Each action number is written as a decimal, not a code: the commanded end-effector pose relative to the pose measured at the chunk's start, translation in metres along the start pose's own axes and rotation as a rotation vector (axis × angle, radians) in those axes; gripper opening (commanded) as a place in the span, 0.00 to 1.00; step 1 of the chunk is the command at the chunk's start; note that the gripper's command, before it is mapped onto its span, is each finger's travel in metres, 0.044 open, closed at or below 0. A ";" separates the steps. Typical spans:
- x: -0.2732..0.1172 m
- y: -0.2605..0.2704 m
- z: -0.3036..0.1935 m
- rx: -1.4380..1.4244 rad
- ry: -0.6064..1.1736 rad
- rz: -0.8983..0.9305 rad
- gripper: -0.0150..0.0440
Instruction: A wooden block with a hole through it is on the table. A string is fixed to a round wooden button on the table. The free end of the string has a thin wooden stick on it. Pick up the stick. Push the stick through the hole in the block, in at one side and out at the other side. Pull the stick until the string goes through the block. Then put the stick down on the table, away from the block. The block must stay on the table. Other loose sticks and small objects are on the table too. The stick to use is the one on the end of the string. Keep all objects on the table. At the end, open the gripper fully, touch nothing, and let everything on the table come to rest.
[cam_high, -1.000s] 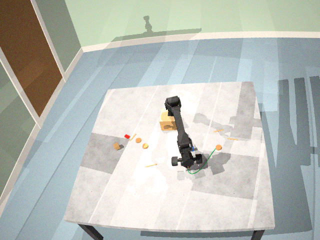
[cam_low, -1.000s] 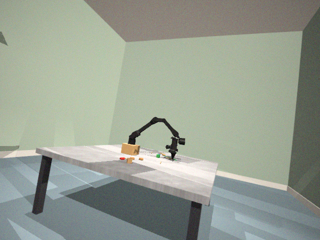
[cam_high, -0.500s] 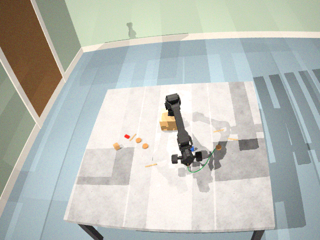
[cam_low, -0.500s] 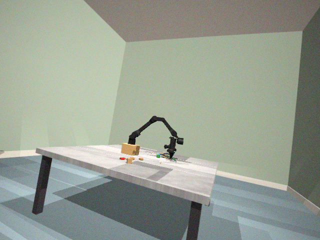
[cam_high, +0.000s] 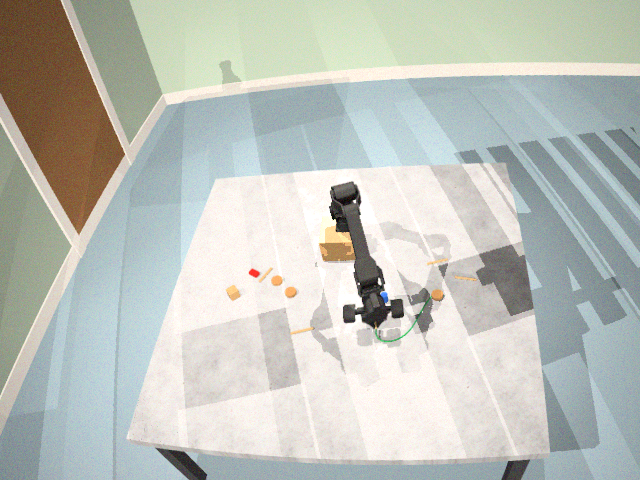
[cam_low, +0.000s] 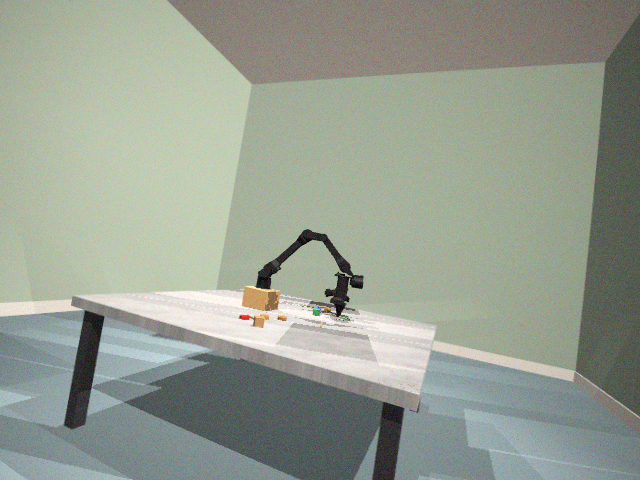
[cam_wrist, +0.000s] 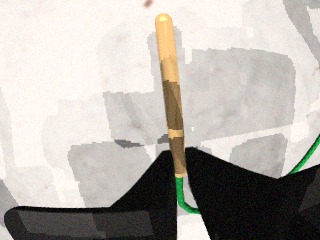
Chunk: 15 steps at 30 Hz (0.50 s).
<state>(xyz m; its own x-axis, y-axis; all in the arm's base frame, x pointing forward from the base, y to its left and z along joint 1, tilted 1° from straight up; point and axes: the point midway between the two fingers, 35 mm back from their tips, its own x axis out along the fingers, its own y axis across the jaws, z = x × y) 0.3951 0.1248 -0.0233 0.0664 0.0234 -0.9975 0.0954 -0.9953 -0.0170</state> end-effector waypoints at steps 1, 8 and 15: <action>-0.001 0.000 0.005 0.003 0.004 0.002 0.25; -0.001 0.001 0.014 0.003 0.003 0.002 0.25; 0.000 0.001 0.024 0.003 0.003 0.002 0.25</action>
<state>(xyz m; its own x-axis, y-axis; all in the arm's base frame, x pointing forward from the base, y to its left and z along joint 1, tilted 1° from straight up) 0.3762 0.1224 -0.0254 0.0651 0.0236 -0.9976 0.0954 -0.9953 -0.0173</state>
